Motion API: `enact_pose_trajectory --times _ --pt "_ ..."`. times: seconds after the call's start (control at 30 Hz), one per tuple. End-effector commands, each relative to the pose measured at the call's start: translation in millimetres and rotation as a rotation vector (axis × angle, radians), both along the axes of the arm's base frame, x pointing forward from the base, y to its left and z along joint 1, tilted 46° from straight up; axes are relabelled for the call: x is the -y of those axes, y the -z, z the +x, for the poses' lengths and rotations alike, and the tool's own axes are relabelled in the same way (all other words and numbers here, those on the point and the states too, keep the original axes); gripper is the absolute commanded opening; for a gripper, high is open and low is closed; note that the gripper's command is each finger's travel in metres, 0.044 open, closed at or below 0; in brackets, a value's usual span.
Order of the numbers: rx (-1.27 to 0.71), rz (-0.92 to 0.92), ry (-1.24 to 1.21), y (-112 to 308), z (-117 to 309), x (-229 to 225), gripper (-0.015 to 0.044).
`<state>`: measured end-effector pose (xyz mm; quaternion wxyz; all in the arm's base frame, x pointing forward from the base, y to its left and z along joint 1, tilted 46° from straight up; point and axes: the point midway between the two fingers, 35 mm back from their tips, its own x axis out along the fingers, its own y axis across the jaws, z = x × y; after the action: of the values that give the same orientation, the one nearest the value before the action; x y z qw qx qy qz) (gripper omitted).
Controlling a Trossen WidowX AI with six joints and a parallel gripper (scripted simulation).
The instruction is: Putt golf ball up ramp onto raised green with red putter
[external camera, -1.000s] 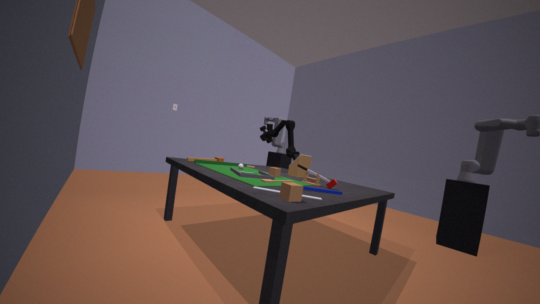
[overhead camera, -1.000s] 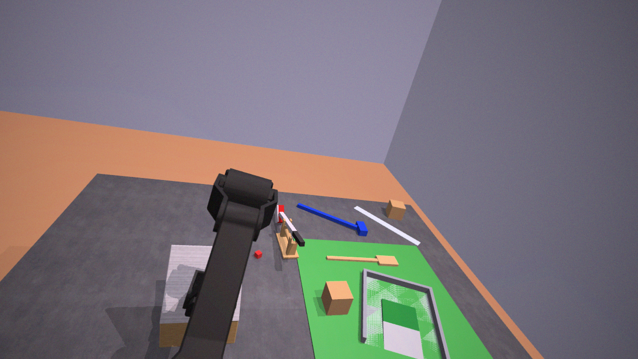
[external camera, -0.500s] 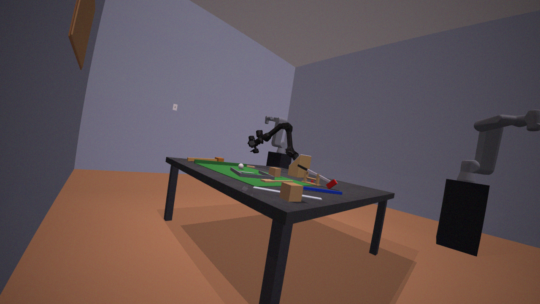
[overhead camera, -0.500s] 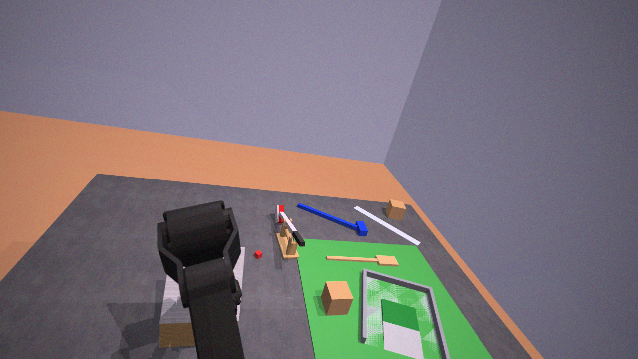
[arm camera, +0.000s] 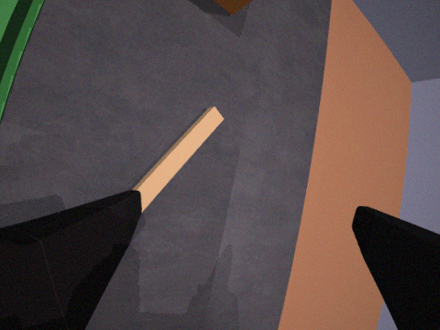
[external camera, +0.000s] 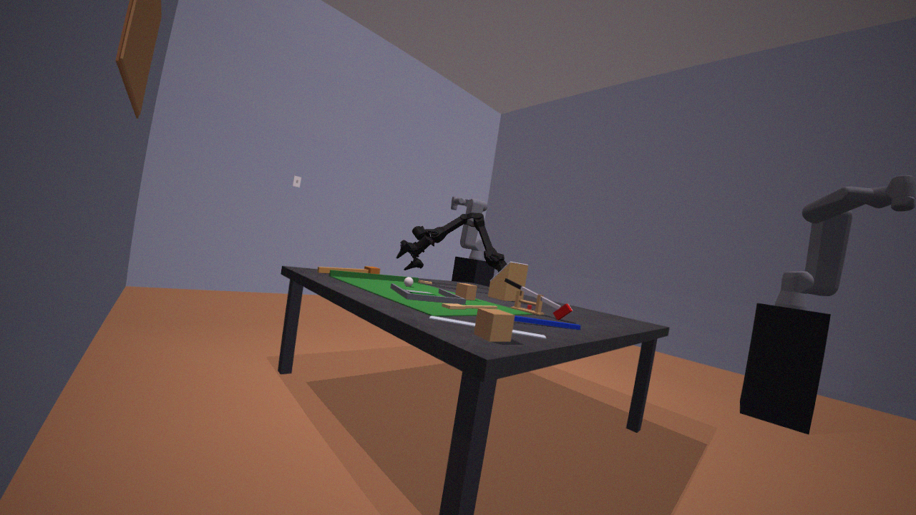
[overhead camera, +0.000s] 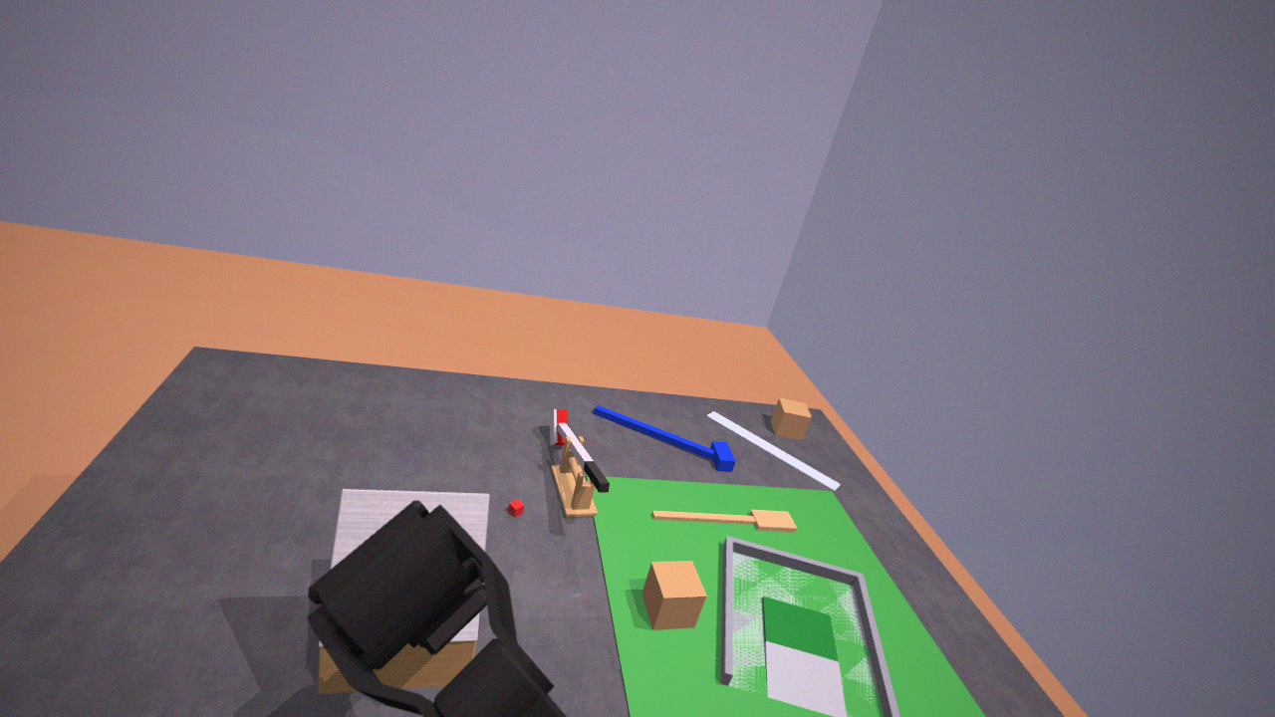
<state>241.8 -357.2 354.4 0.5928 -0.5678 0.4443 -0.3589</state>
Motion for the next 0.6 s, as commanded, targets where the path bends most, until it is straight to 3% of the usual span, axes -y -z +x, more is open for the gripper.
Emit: enact_pose_trajectory --times 0.0,0.3,0.57 --pt "-0.037 0.135 -0.113 43.2 57.1 -25.4 0.0440" --pt "-0.170 0.375 -0.319 128.6 149.5 -115.3 0.0440" --pt "-0.405 0.543 -0.481 215.4 192.1 -210.4 0.0440"
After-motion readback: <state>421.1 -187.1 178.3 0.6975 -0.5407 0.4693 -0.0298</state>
